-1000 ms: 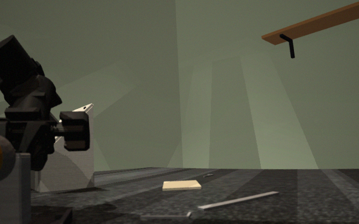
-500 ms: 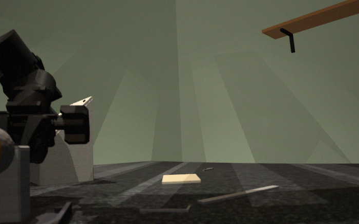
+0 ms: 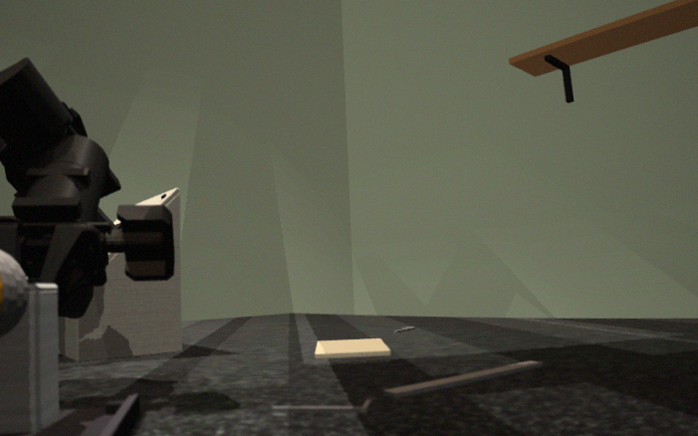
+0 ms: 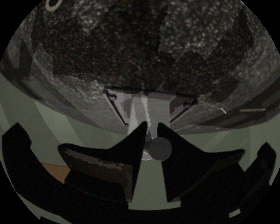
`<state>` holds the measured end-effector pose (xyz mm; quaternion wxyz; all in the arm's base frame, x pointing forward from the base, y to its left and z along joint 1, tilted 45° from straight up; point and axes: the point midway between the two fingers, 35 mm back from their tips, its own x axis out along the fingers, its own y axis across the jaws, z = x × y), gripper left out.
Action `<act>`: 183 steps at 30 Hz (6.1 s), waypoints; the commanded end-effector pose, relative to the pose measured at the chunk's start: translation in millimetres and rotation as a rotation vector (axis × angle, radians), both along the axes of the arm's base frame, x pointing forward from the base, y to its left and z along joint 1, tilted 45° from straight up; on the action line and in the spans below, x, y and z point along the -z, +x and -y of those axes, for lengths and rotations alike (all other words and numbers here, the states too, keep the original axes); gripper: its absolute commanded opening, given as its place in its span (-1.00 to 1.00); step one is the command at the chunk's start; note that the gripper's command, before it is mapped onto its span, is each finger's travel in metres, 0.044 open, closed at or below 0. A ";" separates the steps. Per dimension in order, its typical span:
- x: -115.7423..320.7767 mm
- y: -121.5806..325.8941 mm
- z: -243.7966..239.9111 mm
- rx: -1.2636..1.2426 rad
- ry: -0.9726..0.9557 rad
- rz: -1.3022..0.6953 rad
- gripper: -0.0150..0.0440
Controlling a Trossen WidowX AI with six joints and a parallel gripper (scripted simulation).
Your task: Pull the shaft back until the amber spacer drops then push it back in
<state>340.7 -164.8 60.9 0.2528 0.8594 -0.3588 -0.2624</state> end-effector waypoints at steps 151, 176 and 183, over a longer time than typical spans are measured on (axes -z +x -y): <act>-1.3 2.4 0.9 0.000 -0.001 -0.001 -0.49; -4.1 9.2 3.7 0.000 -0.001 -0.001 -0.49; -4.9 11.1 4.5 0.000 -0.001 -0.001 -0.49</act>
